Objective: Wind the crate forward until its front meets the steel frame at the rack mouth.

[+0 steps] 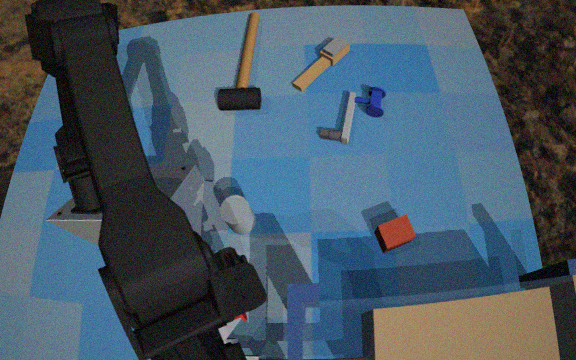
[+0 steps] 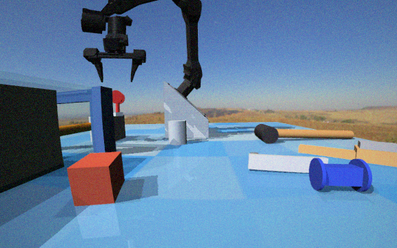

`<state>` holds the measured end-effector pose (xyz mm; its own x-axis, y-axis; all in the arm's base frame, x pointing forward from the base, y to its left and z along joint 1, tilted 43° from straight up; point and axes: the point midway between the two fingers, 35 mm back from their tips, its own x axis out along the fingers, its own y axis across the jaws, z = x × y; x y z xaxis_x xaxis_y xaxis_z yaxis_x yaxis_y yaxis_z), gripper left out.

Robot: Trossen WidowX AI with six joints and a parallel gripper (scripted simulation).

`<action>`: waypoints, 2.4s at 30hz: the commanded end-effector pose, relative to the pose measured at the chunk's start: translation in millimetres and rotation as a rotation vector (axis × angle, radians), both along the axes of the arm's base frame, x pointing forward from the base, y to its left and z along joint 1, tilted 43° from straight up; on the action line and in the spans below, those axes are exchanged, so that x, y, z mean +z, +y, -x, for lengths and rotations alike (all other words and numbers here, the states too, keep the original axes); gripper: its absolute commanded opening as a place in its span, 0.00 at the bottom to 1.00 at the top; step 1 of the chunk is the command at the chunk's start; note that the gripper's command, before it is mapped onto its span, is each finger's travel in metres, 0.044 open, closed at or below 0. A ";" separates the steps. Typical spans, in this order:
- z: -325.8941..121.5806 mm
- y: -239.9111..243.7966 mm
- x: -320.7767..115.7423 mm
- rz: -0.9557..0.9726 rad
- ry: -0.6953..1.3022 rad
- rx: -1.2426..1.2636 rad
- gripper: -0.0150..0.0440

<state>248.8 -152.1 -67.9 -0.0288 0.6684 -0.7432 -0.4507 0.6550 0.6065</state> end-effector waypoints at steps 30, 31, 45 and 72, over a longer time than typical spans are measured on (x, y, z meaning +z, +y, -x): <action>-1.9 26.8 -33.4 0.003 -0.022 0.024 1.00; -1.9 27.9 -34.6 0.003 -0.022 0.024 1.00; -0.3 43.8 -50.9 0.001 -0.022 0.024 1.00; 1.4 53.7 -60.3 0.001 -0.024 0.032 0.33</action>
<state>247.2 -98.0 -128.5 -0.0327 0.6668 -0.7445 -0.4852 0.6407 0.5951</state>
